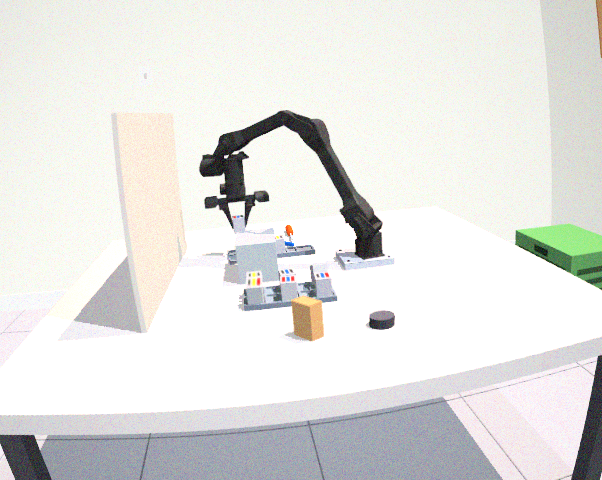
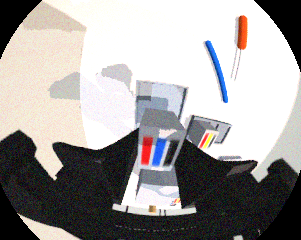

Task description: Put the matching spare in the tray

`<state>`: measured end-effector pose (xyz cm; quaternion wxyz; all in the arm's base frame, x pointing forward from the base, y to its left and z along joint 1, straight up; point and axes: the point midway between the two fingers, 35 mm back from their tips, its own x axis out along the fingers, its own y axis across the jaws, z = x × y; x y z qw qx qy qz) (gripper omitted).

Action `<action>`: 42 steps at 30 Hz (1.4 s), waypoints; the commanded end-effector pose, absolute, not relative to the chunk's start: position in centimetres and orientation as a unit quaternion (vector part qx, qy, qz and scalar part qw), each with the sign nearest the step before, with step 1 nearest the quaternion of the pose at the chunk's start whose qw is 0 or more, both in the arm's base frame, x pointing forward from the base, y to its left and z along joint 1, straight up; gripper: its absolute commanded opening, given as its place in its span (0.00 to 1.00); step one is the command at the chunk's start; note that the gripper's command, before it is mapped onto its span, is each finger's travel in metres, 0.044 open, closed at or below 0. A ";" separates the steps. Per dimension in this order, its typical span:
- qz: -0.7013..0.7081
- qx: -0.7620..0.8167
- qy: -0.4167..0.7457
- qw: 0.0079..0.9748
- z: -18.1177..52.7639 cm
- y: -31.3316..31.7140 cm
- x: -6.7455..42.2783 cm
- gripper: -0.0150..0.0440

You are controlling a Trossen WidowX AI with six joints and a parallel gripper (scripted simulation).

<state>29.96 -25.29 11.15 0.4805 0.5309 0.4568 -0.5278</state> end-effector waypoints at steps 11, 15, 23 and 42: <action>-0.528 0.533 0.456 0.479 10.2 -25.3 30.0 0.25; -0.528 0.533 0.456 0.479 9.9 -25.3 30.0 0.25; -0.528 0.533 0.456 0.479 9.3 -25.2 29.9 0.25; -0.528 0.533 0.456 0.479 8.1 -25.1 29.9 0.25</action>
